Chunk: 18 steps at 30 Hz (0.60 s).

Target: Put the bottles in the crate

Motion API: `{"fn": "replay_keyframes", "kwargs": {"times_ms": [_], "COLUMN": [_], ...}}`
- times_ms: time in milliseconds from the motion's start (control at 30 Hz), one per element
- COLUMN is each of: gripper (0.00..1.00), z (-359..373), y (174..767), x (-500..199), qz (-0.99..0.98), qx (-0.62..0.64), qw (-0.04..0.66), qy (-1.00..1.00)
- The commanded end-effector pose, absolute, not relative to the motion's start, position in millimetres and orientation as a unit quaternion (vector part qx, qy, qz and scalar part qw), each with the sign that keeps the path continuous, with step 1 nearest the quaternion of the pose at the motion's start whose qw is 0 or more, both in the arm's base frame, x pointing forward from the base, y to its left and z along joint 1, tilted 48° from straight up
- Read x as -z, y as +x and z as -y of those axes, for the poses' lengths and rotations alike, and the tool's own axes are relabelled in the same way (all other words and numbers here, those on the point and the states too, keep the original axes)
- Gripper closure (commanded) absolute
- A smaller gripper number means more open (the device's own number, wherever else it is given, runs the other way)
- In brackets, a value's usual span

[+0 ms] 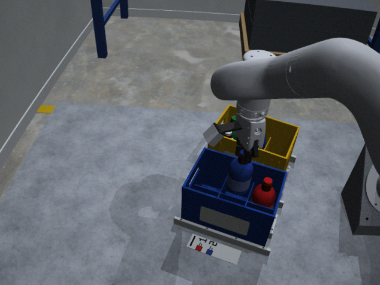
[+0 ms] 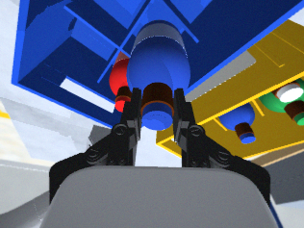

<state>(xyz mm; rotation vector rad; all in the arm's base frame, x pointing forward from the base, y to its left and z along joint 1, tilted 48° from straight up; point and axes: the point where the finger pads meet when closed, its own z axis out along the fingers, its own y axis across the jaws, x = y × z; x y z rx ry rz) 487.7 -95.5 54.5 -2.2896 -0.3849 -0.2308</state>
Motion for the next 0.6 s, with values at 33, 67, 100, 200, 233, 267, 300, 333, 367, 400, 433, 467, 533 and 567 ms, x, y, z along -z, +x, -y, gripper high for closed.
{"fn": "replay_keyframes", "kwargs": {"times_ms": [33, 67, 100, 200, 233, 267, 300, 333, 367, 400, 433, 467, 533, 567], "gripper": [1.00, 1.00, 1.00, 1.00, 1.00, 1.00, 1.00, 1.00, 1.00, 1.00, 1.00, 1.00, 1.00, 1.00], "z": [92, 92, 91, 89, 88, 87, 86, 86, 86, 86, 85, 84, 83, 82], "y": [489, 489, 489, 489, 489, 489, 489, 489, 489, 489, 489, 489, 489, 489], "x": [-51, -51, -50, -48, -47, -47, -46, -46, -46, -45, -45, -44, -43, -42], "qz": [0.152, 0.152, 0.152, 0.152, 0.152, 0.152, 0.152, 0.152, 0.152, 0.152, 0.152, 0.152, 0.152, 0.152], "qx": [0.092, 0.092, 0.092, 0.092, 0.092, 0.092, 0.092, 0.092, 0.092, 0.092, 0.092, 0.092, 0.092, 0.092], "qw": [0.393, 0.393, 0.393, 0.393, 0.393, 0.393, 0.393, 0.393, 0.393, 0.393, 0.393, 0.393, 0.393, 0.393], "qy": [-0.902, -0.902, -0.902, -0.902, -0.902, -0.902, -0.902, -0.902, -0.902, -0.902, -0.902, -0.902, -0.902, -0.902]}}
